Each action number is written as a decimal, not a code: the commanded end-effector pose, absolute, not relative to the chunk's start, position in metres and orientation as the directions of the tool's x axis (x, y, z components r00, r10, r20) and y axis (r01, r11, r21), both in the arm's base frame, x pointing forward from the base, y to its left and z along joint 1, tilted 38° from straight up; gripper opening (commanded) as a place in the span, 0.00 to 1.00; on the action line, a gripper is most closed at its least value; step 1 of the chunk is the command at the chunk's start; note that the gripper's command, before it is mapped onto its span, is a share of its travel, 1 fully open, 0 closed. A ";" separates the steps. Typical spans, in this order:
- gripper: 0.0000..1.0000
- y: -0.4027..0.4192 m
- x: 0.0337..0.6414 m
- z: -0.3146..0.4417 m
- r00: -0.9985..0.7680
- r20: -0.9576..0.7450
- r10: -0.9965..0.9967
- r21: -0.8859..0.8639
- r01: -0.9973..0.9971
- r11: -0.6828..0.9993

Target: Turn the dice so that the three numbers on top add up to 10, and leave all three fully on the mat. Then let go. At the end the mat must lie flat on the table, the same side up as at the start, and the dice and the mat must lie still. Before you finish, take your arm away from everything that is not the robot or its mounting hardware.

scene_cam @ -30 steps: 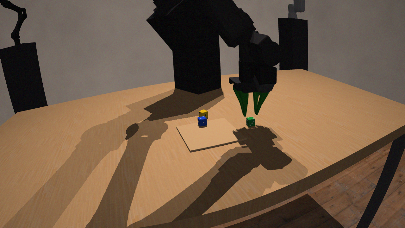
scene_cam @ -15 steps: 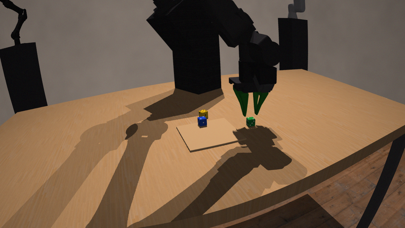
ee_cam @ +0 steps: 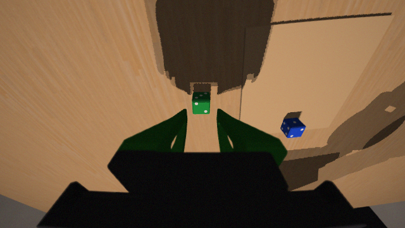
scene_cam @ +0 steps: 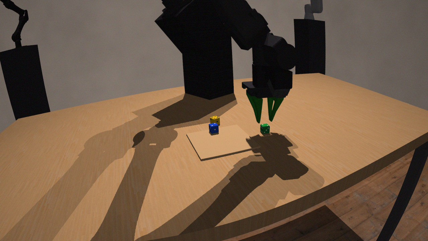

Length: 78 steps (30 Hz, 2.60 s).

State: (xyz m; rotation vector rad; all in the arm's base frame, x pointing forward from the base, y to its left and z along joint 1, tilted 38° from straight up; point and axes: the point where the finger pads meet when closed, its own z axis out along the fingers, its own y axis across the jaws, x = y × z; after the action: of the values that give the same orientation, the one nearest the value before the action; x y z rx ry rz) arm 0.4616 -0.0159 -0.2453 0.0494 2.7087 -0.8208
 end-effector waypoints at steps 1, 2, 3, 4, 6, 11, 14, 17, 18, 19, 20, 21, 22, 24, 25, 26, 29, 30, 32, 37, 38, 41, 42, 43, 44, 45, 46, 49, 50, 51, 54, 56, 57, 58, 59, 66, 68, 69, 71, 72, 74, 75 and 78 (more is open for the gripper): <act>0.34 -0.012 0.470 -0.245 -0.945 -0.320 -0.071 -0.531 0.117 0.839; 0.34 -0.012 0.470 -0.245 -0.945 -0.320 -0.071 -0.531 0.117 0.839; 0.34 -0.012 0.470 -0.245 -0.945 -0.320 -0.071 -0.531 0.117 0.839; 0.34 -0.012 0.470 -0.245 -0.945 -0.320 -0.071 -0.531 0.117 0.839; 0.34 -0.012 0.470 -0.245 -0.945 -0.320 -0.071 -0.531 0.117 0.839; 0.34 -0.012 0.471 -0.245 -0.945 -0.319 -0.071 -0.531 0.116 0.839; 0.34 -0.011 0.471 -0.245 -0.945 -0.318 -0.073 -0.532 0.114 0.839; 0.34 -0.010 0.469 -0.245 -0.948 -0.308 -0.076 -0.535 0.107 0.838; 0.34 -0.009 0.470 -0.244 -0.949 -0.307 -0.076 -0.535 0.106 0.838; 0.34 -0.009 0.470 -0.244 -0.949 -0.306 -0.077 -0.535 0.105 0.838; 0.34 -0.009 0.470 -0.244 -0.949 -0.304 -0.077 -0.536 0.103 0.838; 0.34 -0.009 0.470 -0.244 -0.950 -0.303 -0.078 -0.536 0.103 0.838; 0.34 -0.009 0.469 -0.244 -0.950 -0.301 -0.078 -0.537 0.101 0.838; 0.34 -0.009 0.469 -0.244 -0.950 -0.301 -0.078 -0.537 0.101 0.838; 0.34 -0.009 0.468 -0.244 -0.951 -0.299 -0.078 -0.537 0.100 0.837; 0.34 -0.009 0.468 -0.244 -0.951 -0.299 -0.078 -0.537 0.100 0.837; 0.34 -0.009 0.468 -0.244 -0.951 -0.299 -0.078 -0.537 0.100 0.837; 0.34 -0.009 0.468 -0.244 -0.951 -0.299 -0.078 -0.537 0.100 0.837; 0.34 -0.009 0.468 -0.244 -0.951 -0.299 -0.078 -0.537 0.100 0.837; 0.34 -0.009 0.468 -0.244 -0.951 -0.299 -0.078 -0.537 0.100 0.837; 0.34 -0.009 0.468 -0.244 -0.951 -0.299 -0.078 -0.537 0.100 0.837; 0.34 -0.009 0.468 -0.244 -0.951 -0.299 -0.078 -0.537 0.100 0.837; 0.34 -0.009 0.468 -0.244 -0.951 -0.299 -0.078 -0.537 0.100 0.837; 0.34 -0.009 0.468 -0.244 -0.951 -0.299 -0.078 -0.537 0.100 0.837; 0.34 -0.009 0.468 -0.244 -0.951 -0.299 -0.078 -0.537 0.100 0.837; 0.34 -0.009 0.468 -0.244 -0.951 -0.299 -0.078 -0.537 0.100 0.837; 0.34 -0.009 0.468 -0.244 -0.951 -0.299 -0.078 -0.537 0.100 0.837; 0.34 -0.009 0.468 -0.244 -0.951 -0.299 -0.078 -0.537 0.100 0.837; 0.34 -0.009 0.468 -0.244 -0.951 -0.299 -0.078 -0.537 0.100 0.837; 0.34 -0.009 0.468 -0.244 -0.951 -0.299 -0.078 -0.537 0.100 0.837; 0.34 -0.009 0.468 -0.244 -0.951 -0.299 -0.078 -0.537 0.100 0.837; 0.34 -0.009 0.468 -0.244 -0.951 -0.299 -0.078 -0.537 0.100 0.837; 0.34 -0.009 0.468 -0.244 -0.951 -0.299 -0.078 -0.537 0.100 0.837; 0.34 -0.009 0.468 -0.244 -0.951 -0.299 -0.078 -0.537 0.100 0.837; 0.34 -0.009 0.468 -0.244 -0.951 -0.299 -0.078 -0.537 0.100 0.837; 0.34 -0.009 0.465 -0.246 -0.950 -0.303 -0.078 -0.536 0.102 0.838; 0.34 -0.009 0.463 -0.247 -0.949 -0.305 -0.079 -0.536 0.103 0.838; 0.34 -0.009 0.463 -0.247 -0.949 -0.306 -0.079 -0.535 0.103 0.838; 0.34 -0.009 0.462 -0.247 -0.949 -0.306 -0.079 -0.535 0.103 0.838; 0.34 -0.009 0.462 -0.247 -0.949 -0.306 -0.079 -0.535 0.103 0.838; 0.34 -0.009 0.462 -0.247 -0.948 -0.307 -0.079 -0.535 0.104 0.839; 0.34 -0.009 0.462 -0.247 -0.948 -0.307 -0.079 -0.535 0.104 0.839; 0.34 -0.009 0.463 -0.246 -0.948 -0.308 -0.079 -0.535 0.104 0.839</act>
State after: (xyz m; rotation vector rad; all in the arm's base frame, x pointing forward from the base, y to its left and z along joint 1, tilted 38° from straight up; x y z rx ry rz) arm 0.4662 -0.0150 -0.2449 0.0526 2.7024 -0.8171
